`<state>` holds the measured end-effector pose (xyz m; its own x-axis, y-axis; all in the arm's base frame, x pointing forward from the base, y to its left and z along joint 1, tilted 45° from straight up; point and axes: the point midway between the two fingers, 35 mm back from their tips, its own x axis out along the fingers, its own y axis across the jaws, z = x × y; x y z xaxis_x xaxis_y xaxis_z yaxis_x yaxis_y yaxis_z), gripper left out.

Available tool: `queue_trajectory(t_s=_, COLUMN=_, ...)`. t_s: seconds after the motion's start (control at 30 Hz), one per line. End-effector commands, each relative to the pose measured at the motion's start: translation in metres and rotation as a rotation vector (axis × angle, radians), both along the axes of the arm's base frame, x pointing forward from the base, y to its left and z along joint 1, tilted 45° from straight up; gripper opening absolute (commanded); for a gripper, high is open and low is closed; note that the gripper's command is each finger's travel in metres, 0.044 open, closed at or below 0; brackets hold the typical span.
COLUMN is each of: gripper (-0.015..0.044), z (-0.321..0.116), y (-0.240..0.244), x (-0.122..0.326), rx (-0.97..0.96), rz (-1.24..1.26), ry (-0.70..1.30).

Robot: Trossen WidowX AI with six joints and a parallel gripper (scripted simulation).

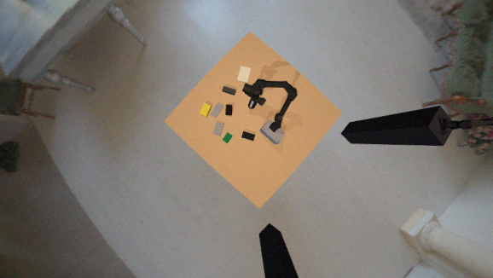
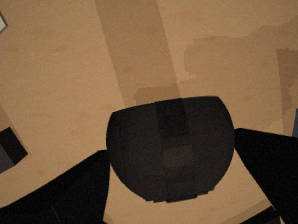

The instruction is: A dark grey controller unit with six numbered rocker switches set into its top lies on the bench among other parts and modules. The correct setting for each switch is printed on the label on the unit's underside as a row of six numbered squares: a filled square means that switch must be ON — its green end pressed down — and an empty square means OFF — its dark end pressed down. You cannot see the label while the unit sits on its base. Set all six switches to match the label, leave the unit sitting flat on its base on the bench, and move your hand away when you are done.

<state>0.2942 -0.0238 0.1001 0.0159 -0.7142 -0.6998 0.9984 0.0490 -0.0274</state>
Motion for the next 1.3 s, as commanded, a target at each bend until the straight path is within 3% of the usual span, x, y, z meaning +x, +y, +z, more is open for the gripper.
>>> queue_trajectory(t_s=0.0, gripper=0.0336, z=-0.006, y=0.004, x=0.000, rx=0.008, rz=-0.007, ry=0.005)
queue_trajectory(t_s=1.27, gripper=0.0338, z=-0.013, y=0.014, x=-0.001, rx=0.008, rz=-0.007, ry=0.005)
